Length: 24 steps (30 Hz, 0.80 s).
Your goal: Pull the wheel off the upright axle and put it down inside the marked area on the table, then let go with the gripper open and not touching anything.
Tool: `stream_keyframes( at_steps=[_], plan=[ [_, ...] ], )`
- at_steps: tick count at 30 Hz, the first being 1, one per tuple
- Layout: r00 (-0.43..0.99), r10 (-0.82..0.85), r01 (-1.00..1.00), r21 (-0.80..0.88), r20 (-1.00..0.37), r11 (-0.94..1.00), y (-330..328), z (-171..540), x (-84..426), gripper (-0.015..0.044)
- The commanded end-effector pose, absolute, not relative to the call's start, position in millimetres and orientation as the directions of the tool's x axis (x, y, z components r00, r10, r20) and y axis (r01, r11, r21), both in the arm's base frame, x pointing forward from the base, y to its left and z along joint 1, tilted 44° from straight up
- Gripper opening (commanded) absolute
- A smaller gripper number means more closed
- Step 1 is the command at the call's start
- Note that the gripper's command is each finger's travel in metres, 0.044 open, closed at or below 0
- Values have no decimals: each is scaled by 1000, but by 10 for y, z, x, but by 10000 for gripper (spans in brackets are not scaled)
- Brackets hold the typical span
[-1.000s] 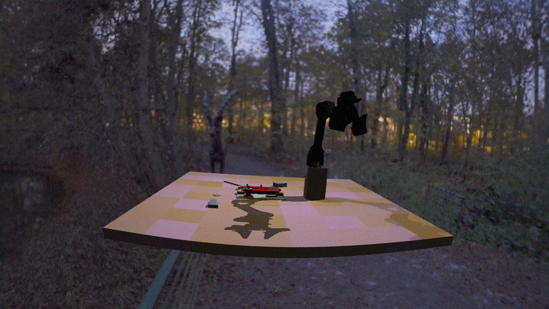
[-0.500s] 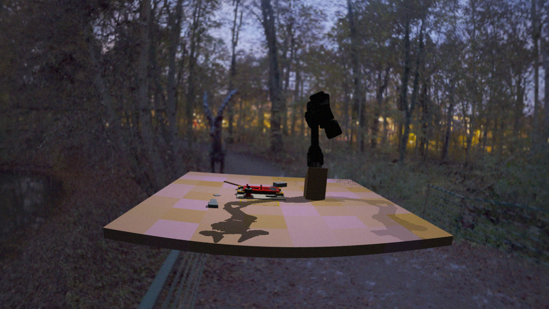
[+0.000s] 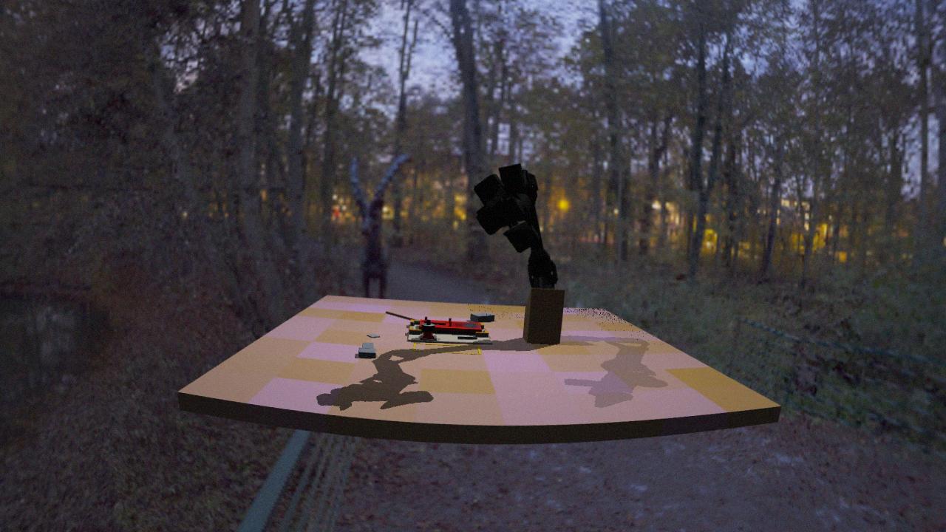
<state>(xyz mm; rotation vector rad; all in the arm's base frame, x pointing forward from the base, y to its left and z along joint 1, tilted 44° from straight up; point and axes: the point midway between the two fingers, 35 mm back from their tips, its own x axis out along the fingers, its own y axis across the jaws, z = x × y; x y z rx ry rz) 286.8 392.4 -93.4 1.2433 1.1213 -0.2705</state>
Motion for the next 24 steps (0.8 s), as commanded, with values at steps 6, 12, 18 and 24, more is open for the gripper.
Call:
stream_keyframes(
  at_steps=[6,12,18,24],
  plan=[
    [512,173,784,540,-841,305,3289,-918,3376,300],
    [489,0,843,473,-872,256,2736,-911,3634,300],
    [433,-168,895,401,-885,194,2151,-865,3808,300],
    [352,-318,936,331,-881,118,1553,-773,3906,300]
  ],
)
